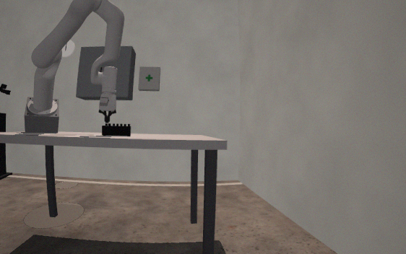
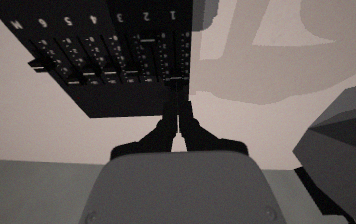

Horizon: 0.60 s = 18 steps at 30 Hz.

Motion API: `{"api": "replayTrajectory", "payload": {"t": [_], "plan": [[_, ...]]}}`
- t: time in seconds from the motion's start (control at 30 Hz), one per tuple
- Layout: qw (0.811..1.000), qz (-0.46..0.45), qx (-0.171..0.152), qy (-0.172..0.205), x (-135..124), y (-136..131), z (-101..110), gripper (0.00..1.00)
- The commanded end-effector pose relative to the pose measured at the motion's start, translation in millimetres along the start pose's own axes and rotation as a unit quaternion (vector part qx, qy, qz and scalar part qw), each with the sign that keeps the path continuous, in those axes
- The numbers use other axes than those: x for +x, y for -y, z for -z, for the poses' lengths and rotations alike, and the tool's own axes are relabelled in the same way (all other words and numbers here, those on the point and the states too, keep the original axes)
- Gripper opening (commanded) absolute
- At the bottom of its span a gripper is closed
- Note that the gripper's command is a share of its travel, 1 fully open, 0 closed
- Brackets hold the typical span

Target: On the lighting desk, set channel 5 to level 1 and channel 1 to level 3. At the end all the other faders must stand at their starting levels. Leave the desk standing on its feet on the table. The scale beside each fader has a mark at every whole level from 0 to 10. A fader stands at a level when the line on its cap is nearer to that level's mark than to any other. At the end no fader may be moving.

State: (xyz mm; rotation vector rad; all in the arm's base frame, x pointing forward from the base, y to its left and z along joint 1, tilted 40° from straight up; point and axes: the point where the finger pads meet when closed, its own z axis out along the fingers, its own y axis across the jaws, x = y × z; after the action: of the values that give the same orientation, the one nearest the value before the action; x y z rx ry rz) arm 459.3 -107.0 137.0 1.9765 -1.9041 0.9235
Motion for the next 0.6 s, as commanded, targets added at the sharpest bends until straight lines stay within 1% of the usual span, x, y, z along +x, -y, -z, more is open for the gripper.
{"api": "replayTrajectory", "payload": {"t": [0.0,0.57], "plan": [[1.0,0.0,0.0,0.0,0.0,0.5,0.1,0.0],[1.0,0.0,0.0,0.0,0.0,0.5,-8.5,0.0]]}}
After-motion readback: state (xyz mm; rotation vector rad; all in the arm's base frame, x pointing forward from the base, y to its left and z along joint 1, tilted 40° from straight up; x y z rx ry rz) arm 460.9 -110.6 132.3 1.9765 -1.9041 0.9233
